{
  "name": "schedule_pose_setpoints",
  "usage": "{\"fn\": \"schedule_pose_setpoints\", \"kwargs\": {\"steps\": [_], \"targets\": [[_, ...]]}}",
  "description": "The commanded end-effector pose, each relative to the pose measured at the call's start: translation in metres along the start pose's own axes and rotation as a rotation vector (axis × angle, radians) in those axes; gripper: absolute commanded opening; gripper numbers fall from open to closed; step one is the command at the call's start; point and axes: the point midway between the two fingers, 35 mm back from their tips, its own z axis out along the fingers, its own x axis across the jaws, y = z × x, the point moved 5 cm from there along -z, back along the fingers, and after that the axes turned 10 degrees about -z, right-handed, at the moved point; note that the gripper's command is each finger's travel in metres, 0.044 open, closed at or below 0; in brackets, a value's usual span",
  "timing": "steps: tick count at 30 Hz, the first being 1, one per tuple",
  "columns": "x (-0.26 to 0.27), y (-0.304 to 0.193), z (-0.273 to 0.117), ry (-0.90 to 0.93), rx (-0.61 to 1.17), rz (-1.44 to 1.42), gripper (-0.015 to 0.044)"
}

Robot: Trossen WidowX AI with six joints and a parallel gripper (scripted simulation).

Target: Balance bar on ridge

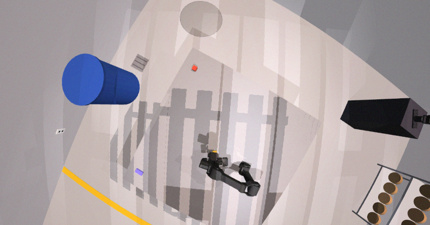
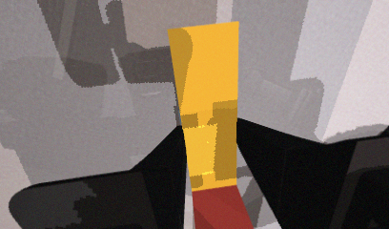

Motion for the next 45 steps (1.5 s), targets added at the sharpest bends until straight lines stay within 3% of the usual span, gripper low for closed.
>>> {"fn": "schedule_pose_setpoints", "kwargs": {"steps": [1, 45], "targets": [[0.0001, -0.0006, 0.0009, 0.002, 0.004, -0.001, 0.0000], [-0.0002, -0.0007, 0.0046, 0.002, 0.004, -0.001, 0.0000]]}}
